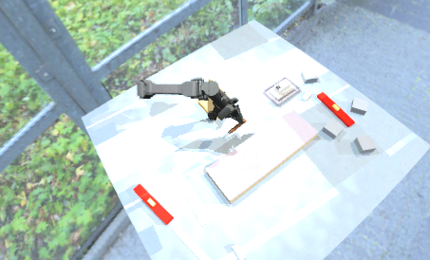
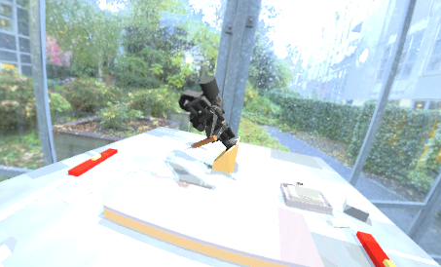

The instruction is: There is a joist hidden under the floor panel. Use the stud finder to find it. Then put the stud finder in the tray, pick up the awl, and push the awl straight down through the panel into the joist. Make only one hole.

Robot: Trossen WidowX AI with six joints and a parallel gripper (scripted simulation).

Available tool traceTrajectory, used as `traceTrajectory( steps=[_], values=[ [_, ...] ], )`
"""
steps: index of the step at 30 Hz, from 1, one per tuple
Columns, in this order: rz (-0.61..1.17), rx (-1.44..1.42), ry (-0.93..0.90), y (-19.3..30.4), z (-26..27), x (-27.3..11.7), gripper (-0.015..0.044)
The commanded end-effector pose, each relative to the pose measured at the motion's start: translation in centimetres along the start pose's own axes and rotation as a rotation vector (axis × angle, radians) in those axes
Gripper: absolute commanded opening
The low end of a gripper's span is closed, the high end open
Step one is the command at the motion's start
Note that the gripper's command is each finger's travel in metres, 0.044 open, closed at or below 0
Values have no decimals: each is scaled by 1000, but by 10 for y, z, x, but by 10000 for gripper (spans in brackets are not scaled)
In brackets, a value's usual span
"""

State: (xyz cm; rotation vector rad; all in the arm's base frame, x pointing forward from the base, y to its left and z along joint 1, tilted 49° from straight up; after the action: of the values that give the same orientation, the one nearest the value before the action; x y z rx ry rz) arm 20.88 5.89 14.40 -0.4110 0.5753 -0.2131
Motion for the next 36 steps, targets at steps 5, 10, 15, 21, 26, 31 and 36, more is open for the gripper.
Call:
traceTrajectory(
  steps=[5, 10, 15, 21, 26, 31, 36],
  values=[
    [46, 472, -218, -3, 15, -12, 0],
    [106, 759, -339, -8, 23, -21, 0],
    [145, 902, -397, -12, 26, -27, 0],
    [145, 739, -310, -12, 34, -13, 0],
    [180, 678, -254, -15, 41, -2, 0],
    [220, 626, -198, -20, 48, 9, 0],
    [264, 584, -142, -26, 53, 20, 0]
  ],
)
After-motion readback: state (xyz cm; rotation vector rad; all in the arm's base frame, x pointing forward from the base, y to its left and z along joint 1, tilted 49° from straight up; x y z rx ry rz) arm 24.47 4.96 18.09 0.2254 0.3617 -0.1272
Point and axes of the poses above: the point midway between the two fingers, 35 mm back from their tips, its own x axis out along the fingers, its own z axis across the jaws, y = z × x, the point moved 6 cm from there along -x, back along the fingers, and after that the axes turned 15 degrees about -x, right-handed, at the moved point
